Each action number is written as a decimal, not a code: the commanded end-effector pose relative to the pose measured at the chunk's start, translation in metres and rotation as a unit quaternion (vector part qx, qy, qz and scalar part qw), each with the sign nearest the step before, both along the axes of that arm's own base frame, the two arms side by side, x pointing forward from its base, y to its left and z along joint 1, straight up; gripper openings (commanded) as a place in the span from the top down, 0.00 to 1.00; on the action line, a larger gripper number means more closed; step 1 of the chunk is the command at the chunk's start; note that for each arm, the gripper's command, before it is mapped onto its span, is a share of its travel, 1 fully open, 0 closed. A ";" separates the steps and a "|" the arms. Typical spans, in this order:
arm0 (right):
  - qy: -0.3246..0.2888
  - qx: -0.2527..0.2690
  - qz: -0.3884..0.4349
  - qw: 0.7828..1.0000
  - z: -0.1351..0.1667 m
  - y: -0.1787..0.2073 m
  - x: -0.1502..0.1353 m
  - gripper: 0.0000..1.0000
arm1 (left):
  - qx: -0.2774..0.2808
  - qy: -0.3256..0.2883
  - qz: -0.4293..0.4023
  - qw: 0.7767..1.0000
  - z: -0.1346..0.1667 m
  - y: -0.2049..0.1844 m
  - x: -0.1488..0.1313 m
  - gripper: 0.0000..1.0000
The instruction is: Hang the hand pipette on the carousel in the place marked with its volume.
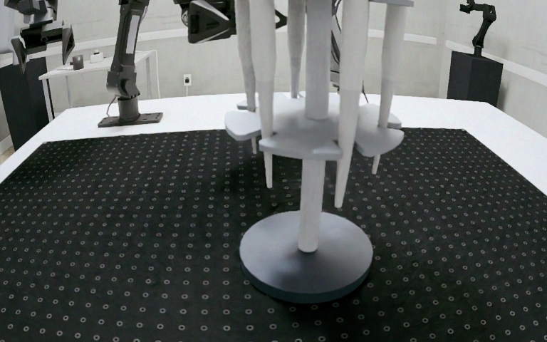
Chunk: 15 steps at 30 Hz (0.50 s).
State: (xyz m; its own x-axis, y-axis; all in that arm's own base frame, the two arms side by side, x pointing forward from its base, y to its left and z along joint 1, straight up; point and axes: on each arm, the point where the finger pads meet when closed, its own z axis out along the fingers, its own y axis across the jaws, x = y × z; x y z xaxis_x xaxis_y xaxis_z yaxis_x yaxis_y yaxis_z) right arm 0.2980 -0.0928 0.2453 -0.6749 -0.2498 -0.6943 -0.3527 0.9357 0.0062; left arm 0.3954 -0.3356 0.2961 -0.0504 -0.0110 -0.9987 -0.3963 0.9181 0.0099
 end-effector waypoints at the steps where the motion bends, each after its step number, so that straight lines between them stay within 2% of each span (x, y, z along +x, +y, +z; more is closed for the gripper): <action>1: -0.014 -0.003 0.001 1.000 0.007 -0.003 0.004 0.00 | -0.018 0.035 -0.025 0.999 0.008 0.028 -0.005 0.00; 7: -0.014 -0.003 0.001 1.000 0.007 -0.003 0.004 0.00 | -0.013 0.106 -0.108 0.988 0.000 0.071 -0.015 0.00; 15: -0.014 -0.003 0.001 1.000 0.007 -0.003 0.004 0.00 | 0.000 0.189 -0.205 0.960 -0.009 0.120 -0.027 0.00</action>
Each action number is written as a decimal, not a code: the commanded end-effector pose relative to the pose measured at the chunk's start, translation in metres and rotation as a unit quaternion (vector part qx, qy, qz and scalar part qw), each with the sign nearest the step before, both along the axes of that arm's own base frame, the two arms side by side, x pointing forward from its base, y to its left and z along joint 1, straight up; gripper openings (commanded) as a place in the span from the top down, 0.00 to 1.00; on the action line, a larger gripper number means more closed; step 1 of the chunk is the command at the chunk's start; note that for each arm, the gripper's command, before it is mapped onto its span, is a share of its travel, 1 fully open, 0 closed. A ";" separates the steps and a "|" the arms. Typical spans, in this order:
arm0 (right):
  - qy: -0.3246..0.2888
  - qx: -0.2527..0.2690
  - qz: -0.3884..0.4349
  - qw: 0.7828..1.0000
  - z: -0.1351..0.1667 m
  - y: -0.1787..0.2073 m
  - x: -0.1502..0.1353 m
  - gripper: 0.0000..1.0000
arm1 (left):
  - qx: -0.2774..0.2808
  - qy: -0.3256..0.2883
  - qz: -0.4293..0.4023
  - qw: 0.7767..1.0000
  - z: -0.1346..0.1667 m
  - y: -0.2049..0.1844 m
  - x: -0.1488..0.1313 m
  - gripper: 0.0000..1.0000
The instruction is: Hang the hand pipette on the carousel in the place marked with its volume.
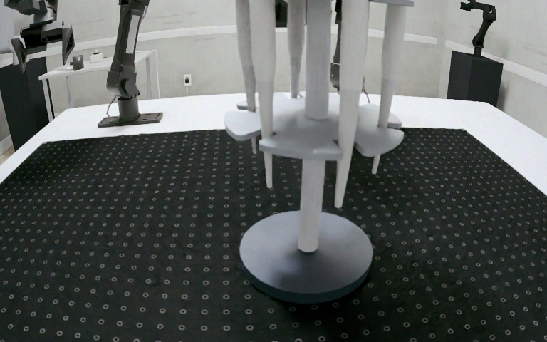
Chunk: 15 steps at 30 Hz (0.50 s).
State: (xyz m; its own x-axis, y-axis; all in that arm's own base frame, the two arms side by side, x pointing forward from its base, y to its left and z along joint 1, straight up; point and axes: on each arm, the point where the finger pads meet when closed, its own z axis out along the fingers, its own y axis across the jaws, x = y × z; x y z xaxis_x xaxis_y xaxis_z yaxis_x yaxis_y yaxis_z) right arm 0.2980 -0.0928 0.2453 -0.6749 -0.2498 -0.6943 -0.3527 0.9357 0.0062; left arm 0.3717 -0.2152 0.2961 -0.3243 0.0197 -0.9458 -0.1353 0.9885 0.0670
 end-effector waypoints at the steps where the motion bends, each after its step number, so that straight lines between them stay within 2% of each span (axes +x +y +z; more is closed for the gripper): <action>1: -0.014 -0.003 0.001 1.000 0.007 -0.003 0.004 0.00 | 0.005 0.051 -0.079 0.996 -0.009 -0.001 -0.004 0.00; 6: -0.014 -0.003 0.001 1.000 0.007 -0.003 0.004 0.00 | 0.007 0.108 -0.149 0.983 -0.014 0.034 -0.012 0.00; 8: -0.014 -0.003 0.001 1.000 0.007 -0.003 0.004 0.00 | -0.001 0.112 -0.178 0.978 0.002 0.046 -0.013 0.00; 12: -0.014 -0.003 0.001 1.000 0.007 -0.003 0.004 0.00 | 0.004 0.154 -0.229 0.961 -0.002 0.074 -0.019 0.00; 13: -0.014 -0.003 0.001 1.000 0.007 -0.003 0.004 0.00 | 0.006 0.171 -0.230 0.958 -0.014 0.079 -0.016 0.00; 15: -0.014 -0.003 0.001 1.000 0.007 -0.003 0.004 0.00 | 0.006 0.187 -0.243 0.952 -0.018 0.093 -0.019 0.00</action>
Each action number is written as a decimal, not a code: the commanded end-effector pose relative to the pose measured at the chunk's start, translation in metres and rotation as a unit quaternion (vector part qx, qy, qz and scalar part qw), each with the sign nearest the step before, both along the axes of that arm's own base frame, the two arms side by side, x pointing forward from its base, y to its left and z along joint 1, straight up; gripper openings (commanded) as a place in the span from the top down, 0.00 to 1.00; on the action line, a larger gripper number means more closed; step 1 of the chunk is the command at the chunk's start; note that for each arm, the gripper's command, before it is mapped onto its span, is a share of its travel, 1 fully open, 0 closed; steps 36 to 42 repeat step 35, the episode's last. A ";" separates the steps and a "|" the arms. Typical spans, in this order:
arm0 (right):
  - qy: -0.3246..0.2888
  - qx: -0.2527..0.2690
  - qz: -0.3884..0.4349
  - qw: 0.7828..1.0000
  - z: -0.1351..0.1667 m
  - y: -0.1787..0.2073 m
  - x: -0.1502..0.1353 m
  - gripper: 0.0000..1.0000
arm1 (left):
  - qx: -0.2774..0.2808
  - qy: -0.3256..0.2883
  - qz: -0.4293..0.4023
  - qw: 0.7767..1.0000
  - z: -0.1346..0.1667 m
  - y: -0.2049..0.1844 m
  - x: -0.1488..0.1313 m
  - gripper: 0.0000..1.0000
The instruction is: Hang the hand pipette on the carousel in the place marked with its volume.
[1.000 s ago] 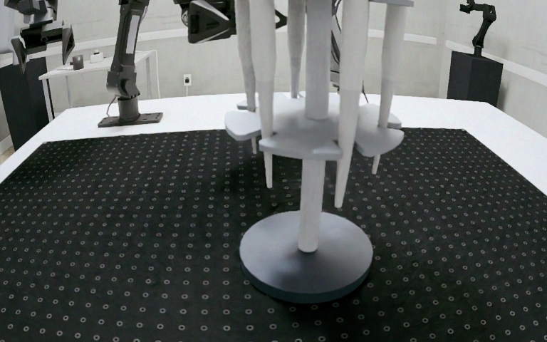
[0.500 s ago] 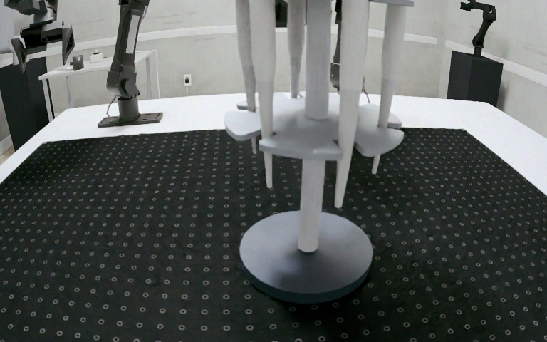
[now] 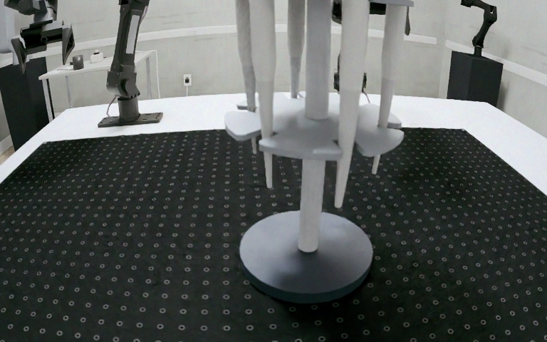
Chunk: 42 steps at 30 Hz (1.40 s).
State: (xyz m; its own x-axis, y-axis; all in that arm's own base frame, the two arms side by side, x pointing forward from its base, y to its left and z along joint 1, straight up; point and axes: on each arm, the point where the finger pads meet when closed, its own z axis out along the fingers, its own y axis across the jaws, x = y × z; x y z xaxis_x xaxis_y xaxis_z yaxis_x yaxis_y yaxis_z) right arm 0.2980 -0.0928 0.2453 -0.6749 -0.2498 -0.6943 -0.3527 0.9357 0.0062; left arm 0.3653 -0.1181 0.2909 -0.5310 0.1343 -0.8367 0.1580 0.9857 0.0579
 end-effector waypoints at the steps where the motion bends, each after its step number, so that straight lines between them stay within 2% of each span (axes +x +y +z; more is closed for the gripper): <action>1: -0.014 -0.003 0.001 1.000 0.007 -0.003 0.004 0.00 | 0.004 0.070 -0.117 0.991 -0.014 0.003 -0.014 0.00; 3: -0.014 -0.003 0.001 1.000 0.007 -0.003 0.004 0.00 | 0.004 0.070 -0.117 0.991 -0.014 0.003 -0.014 0.00; 6: -0.014 -0.003 0.001 1.000 0.007 -0.003 0.004 0.00 | 0.006 0.105 -0.167 0.980 -0.016 0.025 -0.018 0.00; 18: -0.014 -0.003 0.001 1.000 0.007 -0.003 0.004 0.00 | 0.006 0.104 -0.167 0.980 -0.028 0.111 -0.037 0.00; 20: -0.014 -0.003 0.001 1.000 0.007 -0.003 0.004 0.00 | 0.006 0.104 -0.167 0.980 -0.028 0.111 -0.037 0.00; 29: -0.014 -0.003 0.001 1.000 0.007 -0.003 0.004 0.00 | 0.006 0.104 -0.166 0.981 -0.036 0.175 -0.051 0.00; 42: -0.014 -0.003 0.001 1.000 0.007 -0.003 0.004 0.00 | 0.009 0.103 -0.166 0.981 -0.038 0.171 -0.053 0.00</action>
